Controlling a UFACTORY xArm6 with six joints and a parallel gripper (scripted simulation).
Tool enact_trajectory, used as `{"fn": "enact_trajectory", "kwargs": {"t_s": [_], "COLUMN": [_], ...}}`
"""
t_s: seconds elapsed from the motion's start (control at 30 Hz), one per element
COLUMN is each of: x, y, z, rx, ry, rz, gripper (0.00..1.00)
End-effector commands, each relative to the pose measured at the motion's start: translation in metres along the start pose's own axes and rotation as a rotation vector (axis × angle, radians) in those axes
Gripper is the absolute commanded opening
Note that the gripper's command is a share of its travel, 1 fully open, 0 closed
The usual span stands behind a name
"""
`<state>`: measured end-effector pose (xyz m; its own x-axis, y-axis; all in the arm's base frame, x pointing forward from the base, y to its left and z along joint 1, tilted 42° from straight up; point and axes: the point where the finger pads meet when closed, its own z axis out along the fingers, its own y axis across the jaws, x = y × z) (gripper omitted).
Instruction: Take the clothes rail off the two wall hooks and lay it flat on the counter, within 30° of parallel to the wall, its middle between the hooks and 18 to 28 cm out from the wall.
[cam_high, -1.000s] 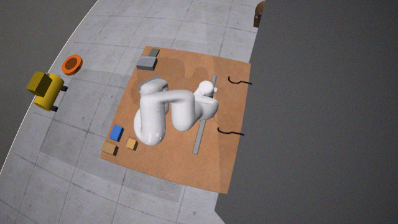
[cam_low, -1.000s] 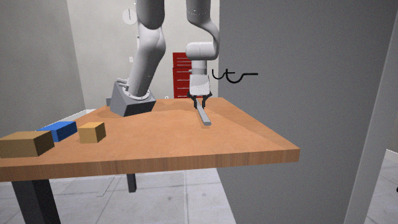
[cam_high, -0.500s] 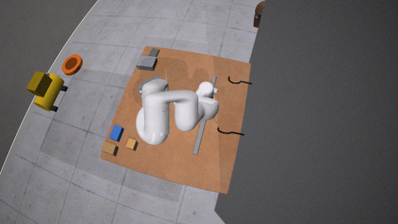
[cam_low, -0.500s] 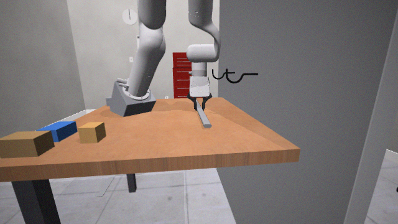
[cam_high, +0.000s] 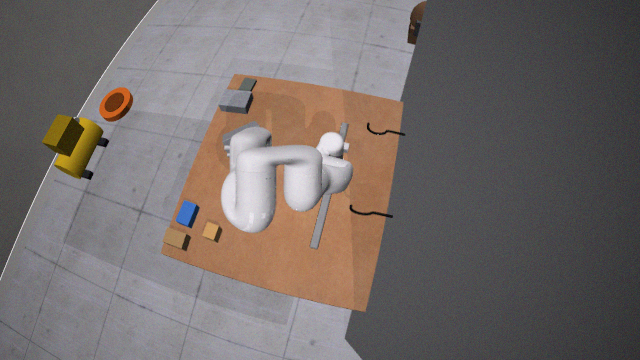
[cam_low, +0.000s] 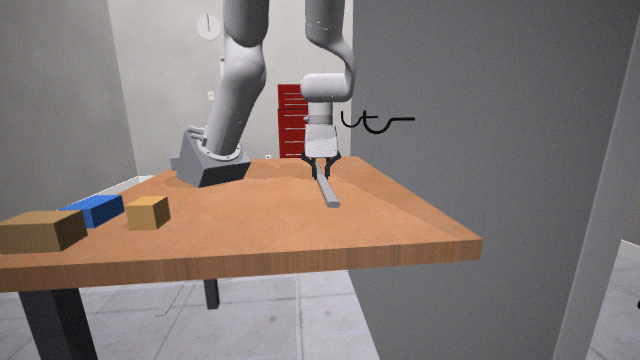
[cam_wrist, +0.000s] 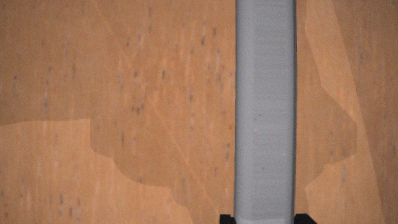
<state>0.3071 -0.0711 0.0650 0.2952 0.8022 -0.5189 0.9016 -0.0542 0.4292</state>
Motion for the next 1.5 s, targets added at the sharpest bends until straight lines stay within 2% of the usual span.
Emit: {"fn": "enact_trajectory", "kwargs": {"t_s": [0.0, 0.5, 0.53, 1.47], "x": [0.0003, 0.0003, 0.0003, 0.0004], "y": [0.0008, 0.0008, 0.0008, 0.0009], "z": [-0.0002, -0.0002, -0.0002, -0.0002], "rx": [-0.002, -0.002, -0.002, -0.002], "ry": [0.001, 0.001, 0.001, 0.001], "rz": [0.001, 0.001, 0.001, 0.001], "gripper": [0.0, 0.0, 1.0, 1.0]}}
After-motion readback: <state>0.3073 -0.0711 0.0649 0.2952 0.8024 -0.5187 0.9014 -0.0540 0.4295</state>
